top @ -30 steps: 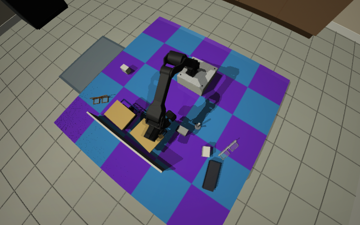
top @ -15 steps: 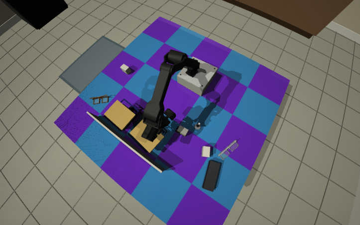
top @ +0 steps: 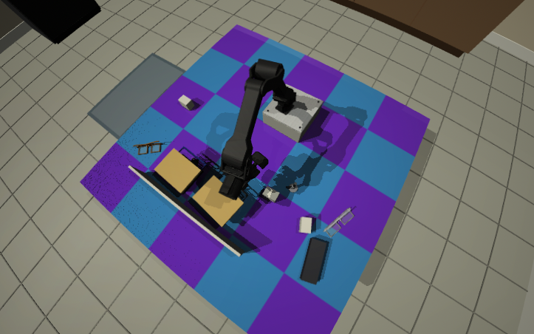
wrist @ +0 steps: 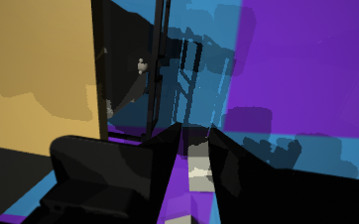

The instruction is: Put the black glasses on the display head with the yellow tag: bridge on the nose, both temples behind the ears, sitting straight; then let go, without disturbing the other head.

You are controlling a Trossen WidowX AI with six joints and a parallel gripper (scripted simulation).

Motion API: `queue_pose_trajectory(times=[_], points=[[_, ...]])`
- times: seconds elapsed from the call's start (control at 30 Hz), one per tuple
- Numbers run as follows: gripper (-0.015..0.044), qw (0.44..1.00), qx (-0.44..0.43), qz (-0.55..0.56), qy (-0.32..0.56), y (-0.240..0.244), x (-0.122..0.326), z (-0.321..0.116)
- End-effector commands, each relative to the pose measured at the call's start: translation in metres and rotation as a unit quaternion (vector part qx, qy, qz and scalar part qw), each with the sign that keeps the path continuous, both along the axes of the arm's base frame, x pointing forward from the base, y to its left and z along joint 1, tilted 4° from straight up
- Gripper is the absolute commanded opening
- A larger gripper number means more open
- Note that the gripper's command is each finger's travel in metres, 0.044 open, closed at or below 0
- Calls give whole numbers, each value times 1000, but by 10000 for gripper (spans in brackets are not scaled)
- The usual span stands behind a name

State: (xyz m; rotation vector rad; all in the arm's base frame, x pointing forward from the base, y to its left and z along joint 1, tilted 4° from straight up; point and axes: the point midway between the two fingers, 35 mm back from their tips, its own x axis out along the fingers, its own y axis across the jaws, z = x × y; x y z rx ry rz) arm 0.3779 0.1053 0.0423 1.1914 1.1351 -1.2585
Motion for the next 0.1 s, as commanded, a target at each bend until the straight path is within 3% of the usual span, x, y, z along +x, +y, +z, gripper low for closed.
queue_pose_trajectory(times=[0.0, 0.07], points=[[107, 1000, 2, -3, 3, 1, -15, 5], [107, 1000, 2, -3, 3, 1, -17, 5]])
